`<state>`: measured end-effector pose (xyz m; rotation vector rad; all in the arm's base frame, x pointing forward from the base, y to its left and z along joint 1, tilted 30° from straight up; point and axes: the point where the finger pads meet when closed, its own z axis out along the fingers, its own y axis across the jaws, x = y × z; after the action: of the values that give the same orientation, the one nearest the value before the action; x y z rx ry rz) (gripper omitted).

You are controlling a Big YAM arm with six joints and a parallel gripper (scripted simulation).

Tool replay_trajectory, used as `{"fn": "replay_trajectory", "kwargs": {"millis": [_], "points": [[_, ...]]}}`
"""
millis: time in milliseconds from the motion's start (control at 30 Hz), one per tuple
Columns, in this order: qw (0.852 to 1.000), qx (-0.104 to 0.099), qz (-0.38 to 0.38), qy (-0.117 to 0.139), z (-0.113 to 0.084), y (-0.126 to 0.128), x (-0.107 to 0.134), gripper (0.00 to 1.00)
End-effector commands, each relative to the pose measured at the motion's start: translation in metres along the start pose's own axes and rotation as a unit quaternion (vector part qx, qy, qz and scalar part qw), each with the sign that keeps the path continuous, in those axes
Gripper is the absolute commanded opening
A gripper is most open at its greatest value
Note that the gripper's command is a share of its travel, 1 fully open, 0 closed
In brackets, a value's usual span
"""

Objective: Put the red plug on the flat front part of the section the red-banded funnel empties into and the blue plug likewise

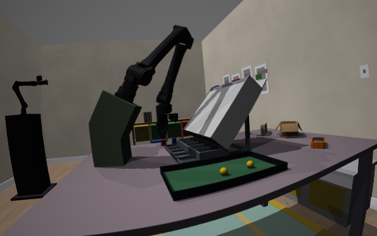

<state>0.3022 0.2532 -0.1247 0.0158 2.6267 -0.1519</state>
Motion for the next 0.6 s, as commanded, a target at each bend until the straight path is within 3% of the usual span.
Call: {"fn": "replay_trajectory", "kwargs": {"millis": [0,567], "points": [[1.0,0.0,0.0,0.0,0.0062,0.0005,-0.0002,0.63],[1.0,0.0,0.002,-0.001,0.0102,0.0005,-0.0036,0.63]]}}
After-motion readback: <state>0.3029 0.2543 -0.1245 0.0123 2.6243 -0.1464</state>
